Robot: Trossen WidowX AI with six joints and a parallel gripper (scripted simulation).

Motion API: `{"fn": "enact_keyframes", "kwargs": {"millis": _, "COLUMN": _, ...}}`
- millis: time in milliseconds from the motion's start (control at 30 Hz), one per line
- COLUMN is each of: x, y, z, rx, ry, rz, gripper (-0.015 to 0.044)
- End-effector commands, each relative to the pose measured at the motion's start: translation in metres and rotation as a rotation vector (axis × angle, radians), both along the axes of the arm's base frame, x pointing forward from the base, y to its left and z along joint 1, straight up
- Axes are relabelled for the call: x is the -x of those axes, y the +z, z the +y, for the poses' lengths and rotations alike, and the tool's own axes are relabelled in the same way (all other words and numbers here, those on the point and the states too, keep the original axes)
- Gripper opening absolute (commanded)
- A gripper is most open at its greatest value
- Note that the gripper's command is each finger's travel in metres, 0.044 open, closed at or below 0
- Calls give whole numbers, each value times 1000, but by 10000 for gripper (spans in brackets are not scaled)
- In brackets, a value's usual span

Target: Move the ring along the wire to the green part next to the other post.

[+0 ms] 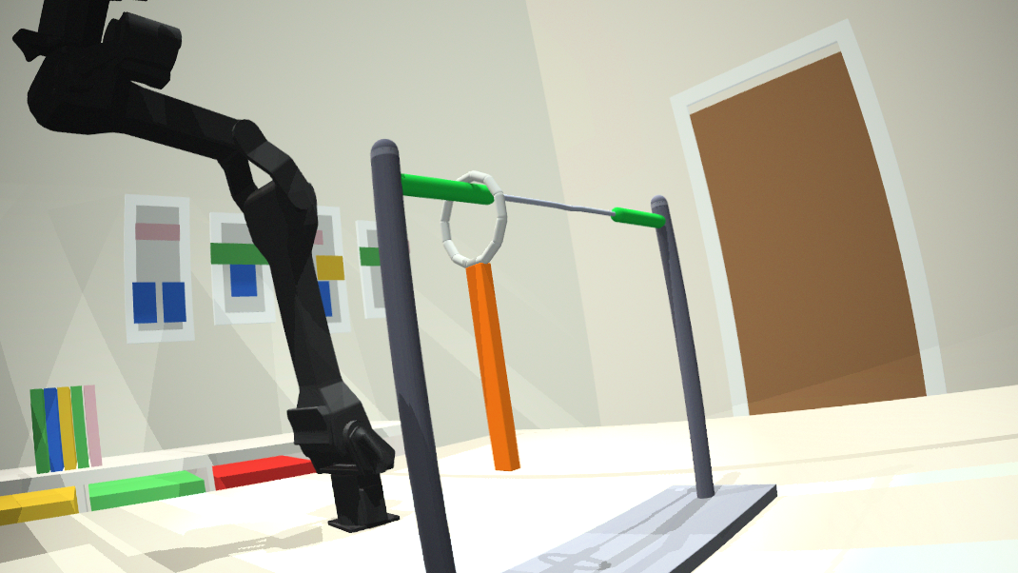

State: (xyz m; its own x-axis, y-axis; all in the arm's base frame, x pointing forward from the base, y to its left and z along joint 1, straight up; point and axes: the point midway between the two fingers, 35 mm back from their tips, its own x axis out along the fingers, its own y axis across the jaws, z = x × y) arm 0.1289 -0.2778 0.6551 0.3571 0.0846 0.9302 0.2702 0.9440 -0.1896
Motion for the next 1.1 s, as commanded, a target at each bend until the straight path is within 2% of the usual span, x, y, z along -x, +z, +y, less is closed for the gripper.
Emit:
{"fn": "enact_keyframes", "kwargs": {"millis": 0, "x": -1, "y": 0, "z": 0, "rx": -4, "ry": -1, "rz": 2, "gripper": 374}}
{"fn": "enact_keyframes", "kwargs": {"millis": 267, "x": -32, "y": -28, "z": -8, "rx": -165, "ry": -33, "rz": 104, "gripper": 164}}
{"fn": "enact_keyframes", "kwargs": {"millis": 733, "x": -88, "y": -122, "z": 1, "rx": -415, "ry": -56, "rz": 382, "gripper": 160}}
{"fn": "enact_keyframes", "kwargs": {"millis": 1067, "x": -110, "y": -208, "z": 41, "rx": -539, "ry": -43, "rz": 636, "gripper": 160}}
